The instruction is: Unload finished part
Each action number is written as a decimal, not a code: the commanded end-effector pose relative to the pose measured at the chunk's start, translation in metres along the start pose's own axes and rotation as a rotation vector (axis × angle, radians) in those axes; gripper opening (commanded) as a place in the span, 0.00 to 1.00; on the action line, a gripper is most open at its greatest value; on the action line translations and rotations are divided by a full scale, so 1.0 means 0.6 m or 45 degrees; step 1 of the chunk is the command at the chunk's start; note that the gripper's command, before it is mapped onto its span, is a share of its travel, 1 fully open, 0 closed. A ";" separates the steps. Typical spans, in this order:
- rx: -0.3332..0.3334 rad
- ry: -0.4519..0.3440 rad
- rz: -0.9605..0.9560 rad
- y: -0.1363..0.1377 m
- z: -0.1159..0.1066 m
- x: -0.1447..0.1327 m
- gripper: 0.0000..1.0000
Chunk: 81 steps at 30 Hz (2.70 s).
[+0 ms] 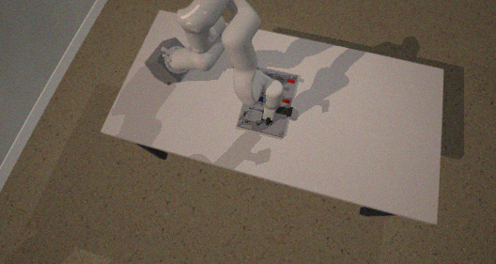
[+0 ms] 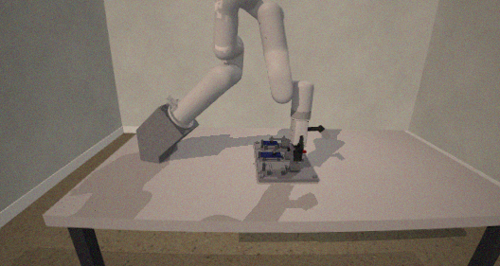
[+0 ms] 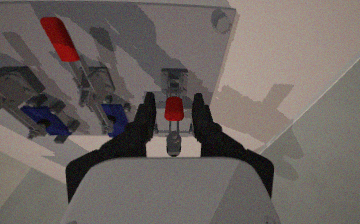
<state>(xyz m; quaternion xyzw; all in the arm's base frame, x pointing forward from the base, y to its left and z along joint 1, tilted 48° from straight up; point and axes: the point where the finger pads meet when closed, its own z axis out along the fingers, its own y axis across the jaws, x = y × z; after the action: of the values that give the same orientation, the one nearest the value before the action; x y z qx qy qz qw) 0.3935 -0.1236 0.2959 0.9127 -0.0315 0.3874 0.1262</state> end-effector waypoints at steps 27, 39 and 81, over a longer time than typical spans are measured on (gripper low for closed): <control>-0.001 0.004 0.000 0.000 -0.076 0.002 0.47; -0.001 0.004 0.000 0.000 -0.076 0.002 0.47; -0.001 0.004 0.000 0.000 -0.064 -0.018 1.00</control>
<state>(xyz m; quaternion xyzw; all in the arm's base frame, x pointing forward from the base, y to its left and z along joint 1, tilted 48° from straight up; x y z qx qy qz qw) 0.3624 -0.1143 0.3154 0.9127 -0.0316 0.3873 0.1263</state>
